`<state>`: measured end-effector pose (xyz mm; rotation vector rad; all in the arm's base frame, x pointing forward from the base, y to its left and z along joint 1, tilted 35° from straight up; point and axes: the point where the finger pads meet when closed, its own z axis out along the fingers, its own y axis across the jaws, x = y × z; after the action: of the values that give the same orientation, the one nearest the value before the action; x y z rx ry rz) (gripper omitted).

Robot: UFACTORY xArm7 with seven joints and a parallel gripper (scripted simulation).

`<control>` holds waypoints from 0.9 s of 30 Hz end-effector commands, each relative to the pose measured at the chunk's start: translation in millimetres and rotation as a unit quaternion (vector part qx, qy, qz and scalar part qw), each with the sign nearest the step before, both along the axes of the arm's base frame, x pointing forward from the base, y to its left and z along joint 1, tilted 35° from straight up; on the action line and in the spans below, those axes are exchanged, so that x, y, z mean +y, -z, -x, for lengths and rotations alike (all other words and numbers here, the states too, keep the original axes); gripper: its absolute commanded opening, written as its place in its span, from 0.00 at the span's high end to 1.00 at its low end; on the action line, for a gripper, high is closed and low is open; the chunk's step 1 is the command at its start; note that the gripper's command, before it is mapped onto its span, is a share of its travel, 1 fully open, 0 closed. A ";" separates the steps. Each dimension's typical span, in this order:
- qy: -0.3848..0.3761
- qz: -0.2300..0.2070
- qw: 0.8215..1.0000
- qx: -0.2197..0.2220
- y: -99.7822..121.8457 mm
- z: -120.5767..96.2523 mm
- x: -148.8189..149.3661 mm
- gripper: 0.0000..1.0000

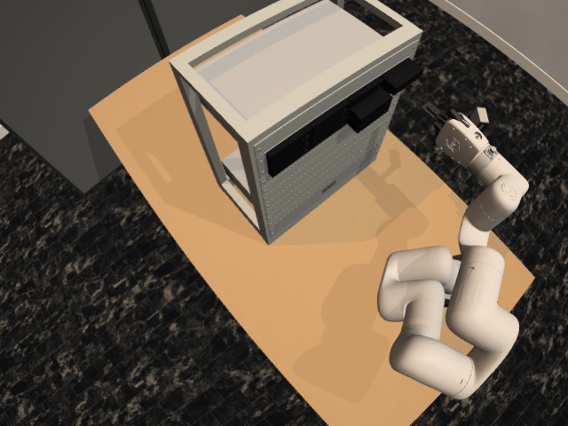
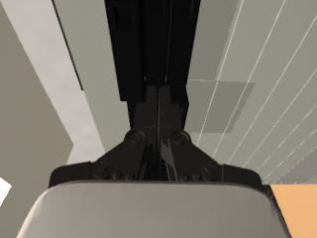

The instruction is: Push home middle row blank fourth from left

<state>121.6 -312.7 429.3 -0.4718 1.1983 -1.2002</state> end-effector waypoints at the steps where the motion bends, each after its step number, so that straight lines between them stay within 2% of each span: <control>1: 0.001 0.001 1.000 0.000 0.8 5.5 0.9 1.00; 9: 0.001 0.001 1.000 0.000 7.8 22.1 6.3 1.00; 24: 0.001 0.001 1.000 0.000 41.1 101.5 32.3 1.00; 27: 0.001 0.001 1.000 0.000 43.2 106.4 33.9 1.00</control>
<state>32.7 -286.7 392.3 -0.4605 1.2051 -1.2073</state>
